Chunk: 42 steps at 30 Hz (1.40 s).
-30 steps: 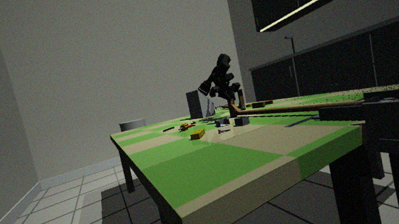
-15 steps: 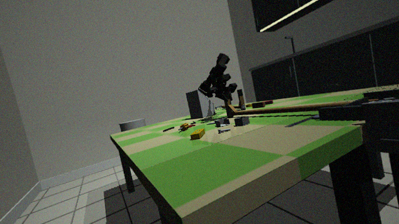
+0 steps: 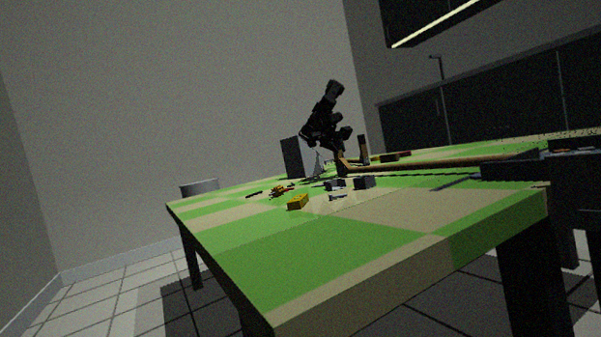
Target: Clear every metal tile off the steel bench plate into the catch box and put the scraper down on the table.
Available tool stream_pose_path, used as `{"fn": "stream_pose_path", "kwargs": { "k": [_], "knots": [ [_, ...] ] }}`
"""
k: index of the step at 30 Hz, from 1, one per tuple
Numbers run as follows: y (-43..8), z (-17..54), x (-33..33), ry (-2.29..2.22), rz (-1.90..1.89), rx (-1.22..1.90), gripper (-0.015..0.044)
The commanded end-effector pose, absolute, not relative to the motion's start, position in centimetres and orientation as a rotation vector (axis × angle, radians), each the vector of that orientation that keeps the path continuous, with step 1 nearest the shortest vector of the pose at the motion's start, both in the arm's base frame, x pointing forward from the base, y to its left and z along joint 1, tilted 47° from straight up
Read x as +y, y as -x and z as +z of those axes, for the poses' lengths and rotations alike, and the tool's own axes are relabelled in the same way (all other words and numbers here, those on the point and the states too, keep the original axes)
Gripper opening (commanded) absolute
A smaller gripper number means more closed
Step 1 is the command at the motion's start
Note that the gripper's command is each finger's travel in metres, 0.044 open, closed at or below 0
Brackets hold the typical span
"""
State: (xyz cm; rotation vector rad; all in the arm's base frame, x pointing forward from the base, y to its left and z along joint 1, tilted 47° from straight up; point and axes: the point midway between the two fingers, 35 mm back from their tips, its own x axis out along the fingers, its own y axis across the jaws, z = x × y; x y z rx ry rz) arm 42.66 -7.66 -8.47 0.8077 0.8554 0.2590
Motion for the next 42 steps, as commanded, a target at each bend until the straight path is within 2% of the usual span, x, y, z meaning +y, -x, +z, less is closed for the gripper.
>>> {"fn": "stream_pose_path", "kwargs": {
  "k": [1, 42],
  "knots": [
    [-42.1, -8.2, -8.1, -0.809, 0.25, 0.846, 0.0],
    [-35.4, -8.3, -7.6, -0.81, 0.246, 0.844, 0.0]
  ]
}}
